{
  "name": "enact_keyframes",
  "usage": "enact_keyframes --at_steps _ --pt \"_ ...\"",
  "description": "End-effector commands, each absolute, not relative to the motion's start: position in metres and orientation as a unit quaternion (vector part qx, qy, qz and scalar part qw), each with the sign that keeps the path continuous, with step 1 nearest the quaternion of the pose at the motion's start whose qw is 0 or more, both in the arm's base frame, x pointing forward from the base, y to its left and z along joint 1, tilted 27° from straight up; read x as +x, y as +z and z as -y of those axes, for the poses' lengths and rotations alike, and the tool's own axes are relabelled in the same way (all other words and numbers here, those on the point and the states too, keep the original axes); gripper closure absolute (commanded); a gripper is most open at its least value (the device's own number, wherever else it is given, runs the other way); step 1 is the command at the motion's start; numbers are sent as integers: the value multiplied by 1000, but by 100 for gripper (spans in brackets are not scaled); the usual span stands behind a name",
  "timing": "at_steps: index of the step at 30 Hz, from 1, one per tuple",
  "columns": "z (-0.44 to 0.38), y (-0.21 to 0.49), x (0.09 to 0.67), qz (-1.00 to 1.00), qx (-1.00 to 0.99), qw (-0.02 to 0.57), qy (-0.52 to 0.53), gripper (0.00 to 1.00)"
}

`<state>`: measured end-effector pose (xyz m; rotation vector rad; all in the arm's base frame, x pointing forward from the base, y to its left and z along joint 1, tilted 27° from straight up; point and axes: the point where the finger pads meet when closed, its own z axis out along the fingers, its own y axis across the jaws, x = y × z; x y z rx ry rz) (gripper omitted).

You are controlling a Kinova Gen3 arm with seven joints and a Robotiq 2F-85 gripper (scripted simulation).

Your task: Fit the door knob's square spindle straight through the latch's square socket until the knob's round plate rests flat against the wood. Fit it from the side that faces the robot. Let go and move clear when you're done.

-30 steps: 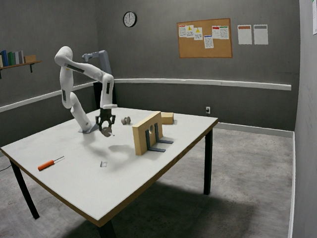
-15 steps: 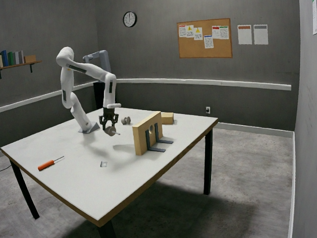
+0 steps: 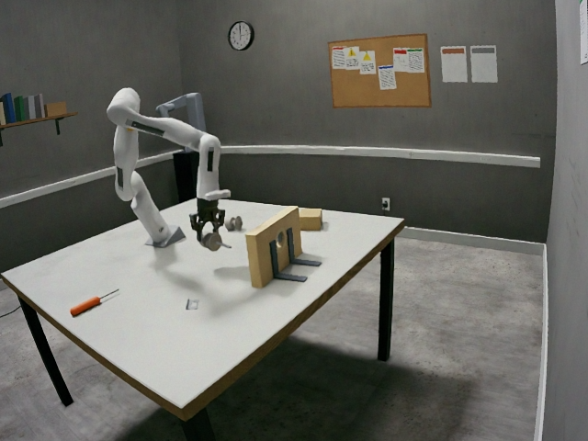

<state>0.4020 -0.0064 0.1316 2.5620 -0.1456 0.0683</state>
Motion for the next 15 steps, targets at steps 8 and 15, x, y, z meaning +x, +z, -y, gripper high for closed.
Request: enact_keyframes --at_steps 8,15 --pt "-8 126 414 22 962 273 17 37" --pt "-11 125 417 15 962 270 15 37"
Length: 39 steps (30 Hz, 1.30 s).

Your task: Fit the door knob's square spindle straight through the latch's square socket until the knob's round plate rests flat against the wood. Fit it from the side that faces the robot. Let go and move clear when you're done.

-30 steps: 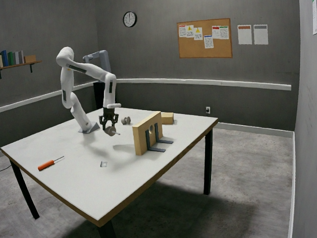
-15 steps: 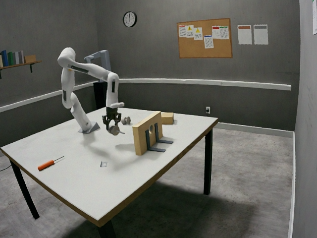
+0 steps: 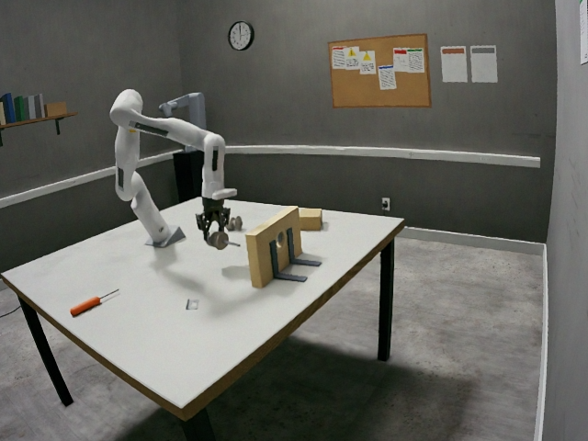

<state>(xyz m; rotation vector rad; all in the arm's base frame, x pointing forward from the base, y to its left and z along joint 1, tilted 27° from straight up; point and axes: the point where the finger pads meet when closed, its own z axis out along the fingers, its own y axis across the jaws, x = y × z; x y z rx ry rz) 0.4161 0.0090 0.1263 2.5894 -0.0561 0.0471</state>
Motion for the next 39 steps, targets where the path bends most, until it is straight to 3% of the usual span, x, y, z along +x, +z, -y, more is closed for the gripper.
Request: enact_keyframes --at_steps 1,39 --pt "-11 124 417 9 963 269 14 37" --pt "-47 111 447 -86 968 237 -10 37"
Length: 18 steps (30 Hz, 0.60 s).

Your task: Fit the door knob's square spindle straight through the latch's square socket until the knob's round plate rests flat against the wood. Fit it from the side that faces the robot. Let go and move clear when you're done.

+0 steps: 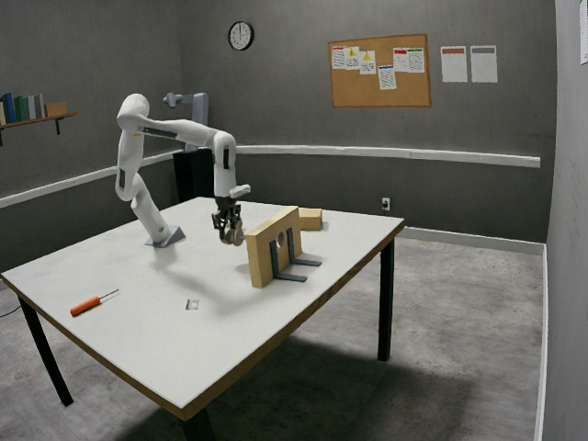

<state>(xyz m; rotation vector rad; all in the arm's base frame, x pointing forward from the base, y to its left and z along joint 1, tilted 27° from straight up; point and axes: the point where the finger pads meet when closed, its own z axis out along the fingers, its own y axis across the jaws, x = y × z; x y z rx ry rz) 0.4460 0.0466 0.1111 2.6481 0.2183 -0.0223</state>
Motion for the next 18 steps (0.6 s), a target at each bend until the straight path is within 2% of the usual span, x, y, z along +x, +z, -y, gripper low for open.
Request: enact_keyframes --at_steps 1,18 --pt "-47 111 447 -93 968 234 -12 37" --pt "-62 105 460 -104 967 231 -14 37"
